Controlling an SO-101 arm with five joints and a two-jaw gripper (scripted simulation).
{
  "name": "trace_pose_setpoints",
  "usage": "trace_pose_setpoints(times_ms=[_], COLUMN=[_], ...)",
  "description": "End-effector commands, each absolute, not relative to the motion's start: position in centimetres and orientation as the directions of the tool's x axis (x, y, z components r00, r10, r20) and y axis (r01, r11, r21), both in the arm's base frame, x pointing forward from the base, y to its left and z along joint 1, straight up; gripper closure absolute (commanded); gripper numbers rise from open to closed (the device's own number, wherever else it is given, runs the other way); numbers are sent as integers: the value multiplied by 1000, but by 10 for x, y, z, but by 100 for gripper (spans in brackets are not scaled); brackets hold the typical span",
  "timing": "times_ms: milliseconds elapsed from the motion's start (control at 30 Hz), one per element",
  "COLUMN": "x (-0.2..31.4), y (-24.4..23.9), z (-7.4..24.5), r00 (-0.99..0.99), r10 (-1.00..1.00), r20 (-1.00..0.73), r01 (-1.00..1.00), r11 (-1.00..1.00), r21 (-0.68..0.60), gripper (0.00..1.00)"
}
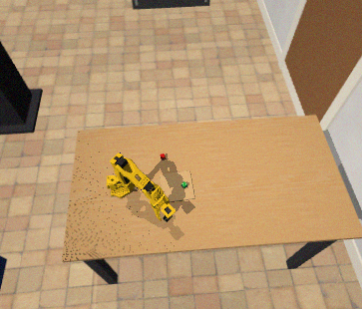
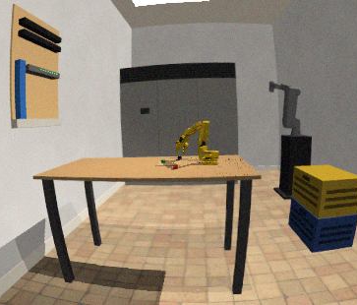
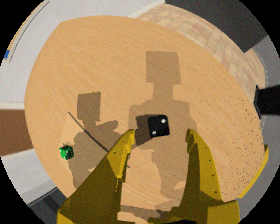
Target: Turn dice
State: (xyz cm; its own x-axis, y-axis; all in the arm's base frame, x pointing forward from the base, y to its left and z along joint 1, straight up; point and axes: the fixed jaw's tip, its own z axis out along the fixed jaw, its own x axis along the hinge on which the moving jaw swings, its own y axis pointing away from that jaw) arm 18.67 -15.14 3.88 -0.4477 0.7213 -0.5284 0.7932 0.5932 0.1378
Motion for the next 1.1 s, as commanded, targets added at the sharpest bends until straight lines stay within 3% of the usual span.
trace_pose_setpoints(times_ms=[0,1067], x=[192,192], y=[-152,-152], z=[60,60], r00=[-600,-700], r10=[740,712], r20=[-305,-58], r01=[762,713], r11=[645,701], r21=[64,6], gripper=[72,72])
